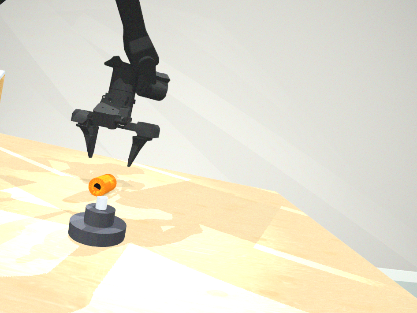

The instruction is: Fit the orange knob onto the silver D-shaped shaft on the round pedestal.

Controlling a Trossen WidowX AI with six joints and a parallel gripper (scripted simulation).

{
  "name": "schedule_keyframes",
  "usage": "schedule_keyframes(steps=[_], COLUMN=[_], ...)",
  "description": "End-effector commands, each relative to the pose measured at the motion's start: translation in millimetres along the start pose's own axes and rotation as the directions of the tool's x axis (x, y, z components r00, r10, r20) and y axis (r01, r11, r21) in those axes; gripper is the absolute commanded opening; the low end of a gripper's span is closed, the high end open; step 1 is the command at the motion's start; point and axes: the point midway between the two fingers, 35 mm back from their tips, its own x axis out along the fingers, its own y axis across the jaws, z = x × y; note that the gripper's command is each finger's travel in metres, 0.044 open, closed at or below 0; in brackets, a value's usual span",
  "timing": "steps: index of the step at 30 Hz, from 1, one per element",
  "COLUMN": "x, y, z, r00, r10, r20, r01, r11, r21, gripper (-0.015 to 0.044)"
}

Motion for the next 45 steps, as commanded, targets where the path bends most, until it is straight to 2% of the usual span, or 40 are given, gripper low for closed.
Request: schedule_keyframes(steps=[1, 5, 7, 10, 15, 19, 22, 32, 39, 45], x=[-0.4, -0.5, -0.9, -1.6, -2.8, -3.8, -4.6, -6.2, -7.4, -8.1], y=[-2.0, -2.1, -2.2, -2.4, -2.7, -3.0, -3.2, -3.6, -3.6, -3.7], z=[0.7, 0.4, -0.6, -2.2, -4.8, -6.9, -8.4, -11.8, -13.9, -15.1], r00=[1.0, 1.0, 1.0, 0.999, 0.998, 0.996, 0.995, 0.991, 0.987, 0.985], r10=[-0.013, -0.013, -0.014, -0.015, -0.016, -0.015, -0.015, -0.011, -0.008, -0.006], r20=[0.002, 0.005, 0.016, 0.033, 0.061, 0.084, 0.102, 0.136, 0.158, 0.172], r01=[0.013, 0.013, 0.018, 0.03, 0.062, 0.085, 0.095, 0.084, 0.045, -0.004], r11=[1.0, 0.998, 0.968, 0.842, 0.457, 0.055, -0.234, -0.734, -0.944, -1.0], r21=[0.005, -0.064, -0.252, -0.539, -0.887, -0.995, -0.968, -0.674, -0.327, -0.013], gripper=[0.044, 0.044, 0.044, 0.044, 0.044, 0.044, 0.044, 0.044, 0.044, 0.044])
